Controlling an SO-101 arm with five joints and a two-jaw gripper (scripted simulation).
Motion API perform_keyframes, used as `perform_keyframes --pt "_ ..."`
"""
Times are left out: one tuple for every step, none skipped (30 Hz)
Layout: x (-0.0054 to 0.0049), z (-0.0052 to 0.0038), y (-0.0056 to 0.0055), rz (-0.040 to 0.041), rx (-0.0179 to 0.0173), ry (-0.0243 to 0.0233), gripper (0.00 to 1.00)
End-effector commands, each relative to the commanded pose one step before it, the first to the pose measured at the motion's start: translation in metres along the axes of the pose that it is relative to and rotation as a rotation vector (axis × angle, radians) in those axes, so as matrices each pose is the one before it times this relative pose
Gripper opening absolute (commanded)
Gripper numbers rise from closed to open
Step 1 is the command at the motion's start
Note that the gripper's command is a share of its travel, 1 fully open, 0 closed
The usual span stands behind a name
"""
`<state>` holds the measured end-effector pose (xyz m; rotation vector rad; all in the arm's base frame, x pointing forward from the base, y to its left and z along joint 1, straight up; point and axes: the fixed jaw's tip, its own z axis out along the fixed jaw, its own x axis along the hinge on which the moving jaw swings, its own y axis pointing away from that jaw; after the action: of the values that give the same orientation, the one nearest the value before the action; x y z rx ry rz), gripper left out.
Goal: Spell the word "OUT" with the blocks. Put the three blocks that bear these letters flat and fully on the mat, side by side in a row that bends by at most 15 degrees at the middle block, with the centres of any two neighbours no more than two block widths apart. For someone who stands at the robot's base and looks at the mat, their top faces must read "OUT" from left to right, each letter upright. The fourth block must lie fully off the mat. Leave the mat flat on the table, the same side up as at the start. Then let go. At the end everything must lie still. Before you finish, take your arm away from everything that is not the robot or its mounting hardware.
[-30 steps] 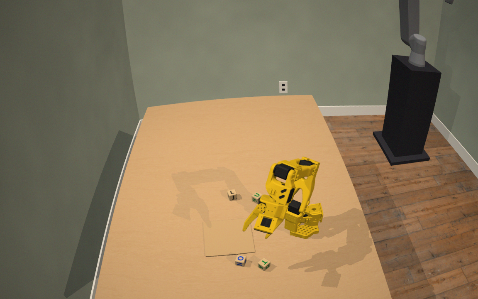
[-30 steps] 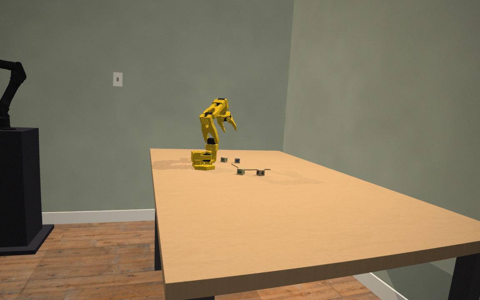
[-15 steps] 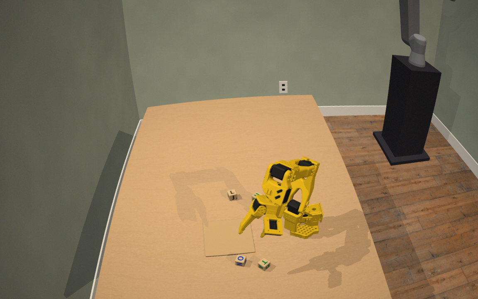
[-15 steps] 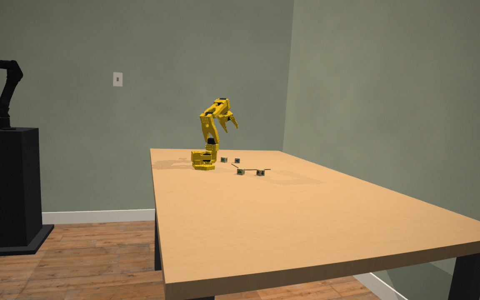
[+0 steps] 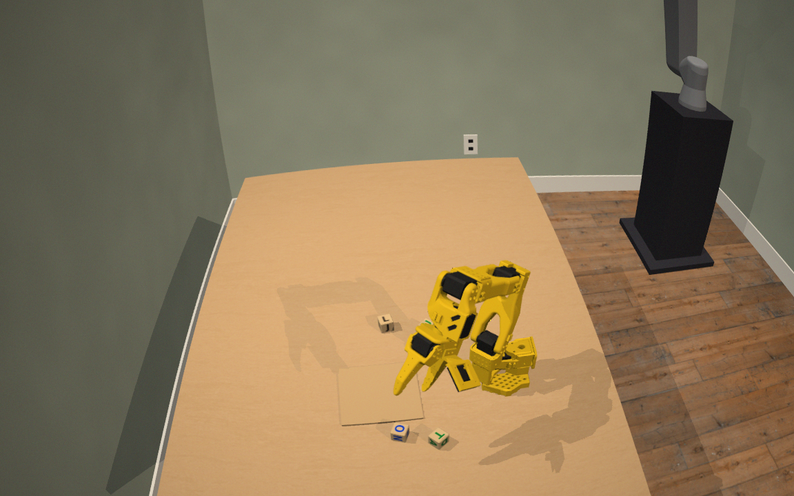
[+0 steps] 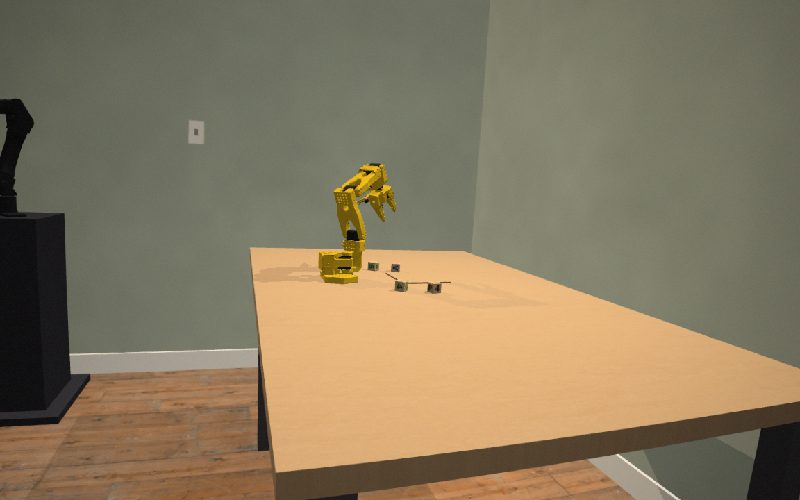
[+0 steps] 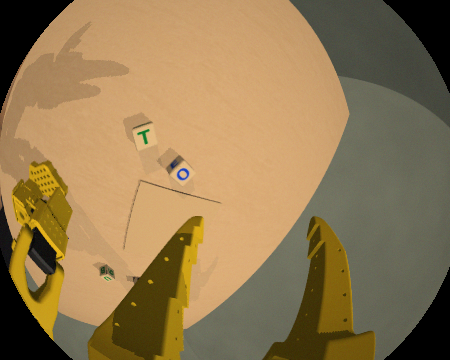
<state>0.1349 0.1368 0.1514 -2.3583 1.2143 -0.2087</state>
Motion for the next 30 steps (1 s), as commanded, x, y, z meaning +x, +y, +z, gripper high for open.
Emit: perform_keyframes --pt "0.00236 -0.007654 -0.00967 -0.10715 0.06533 -0.00025 0.32" --pt "0.00119 0.000212 -0.00054 -0.04148 0.00006 0.00234 0.32" --pt "0.00121 0.000214 -0.00051 -0.04161 -0.00005 0.00235 0.32" --pt "0.00124 0.000216 -0.00047 -0.04172 -0.00015 0.00235 0.32" --pt "0.00127 0.000217 -0.00042 -0.04181 -0.00026 0.00234 0.32" --pt "0.00129 0.000219 -0.00038 -0.04187 -0.00037 0.00233 0.32" --pt "0.00131 0.000221 -0.00034 -0.04191 -0.00047 0.00232 0.32" --pt "0.00132 0.000222 -0.00029 -0.04192 -0.00058 0.00229 0.32" --pt "0.00134 0.000223 -0.00024 -0.04191 -0.00068 0.00226 0.32" --pt "0.00135 0.000225 -0.00019 -0.04187 -0.00079 0.00223 0.32" --pt "0.00135 0.000226 -0.00015 -0.04181 -0.00088 0.00219 0.32" --pt "0.00136 0.000227 -0.00010 -0.04172 -0.00098 0.00214 0.32" --pt "0.00136 0.000227 -0.00005 -0.04161 -0.00107 0.00209 0.32" --pt "0.00135 0.000228 0.00000 -0.04148 -0.00116 0.00203 0.32" --pt "0.00135 0.000229 0.00005 -0.04132 -0.00125 0.00197 0.32" --pt "0.00000 0.000000 0.00000 0.00000 0.00000 0.00000 0.32" --pt "0.00000 0.000000 0.00000 0.00000 0.00000 0.00000 0.32" --pt "0.00134 0.000229 0.00009 -0.04113 -0.00133 0.00190 0.32" --pt "0.00133 0.000229 0.00014 -0.04093 -0.00141 0.00183 0.32" --pt "0.00132 0.000230 0.00019 -0.04069 -0.00148 0.00176 0.32" --pt "0.00130 0.000230 0.00023 -0.04044 -0.00154 0.00168 0.32" --pt "0.00128 0.000230 0.00027 -0.04016 -0.00161 0.00160 0.32" --pt "0.00126 0.000229 0.00032 -0.03986 -0.00166 0.00152 0.32" --pt "0.00123 0.000229 0.00036 -0.03954 -0.00171 0.00143 0.32" --pt "0.00120 0.000228 0.00039 -0.03919 -0.00175 0.00134 0.32" --pt "0.00118 0.000228 0.00043 -0.03882 -0.00179 0.00126 0.32" --pt "0.00115 0.000227 0.00046 -0.03843 -0.00183 0.00117 0.32" --pt "0.00111 0.000226 0.00050 -0.03802 -0.00185 0.00108 0.32" --pt "0.00108 0.000225 0.00052 -0.03759 -0.00187 0.00099 0.32" --pt "0.00104 0.000223 0.00055 -0.03714 -0.00189 0.00090 0.32"
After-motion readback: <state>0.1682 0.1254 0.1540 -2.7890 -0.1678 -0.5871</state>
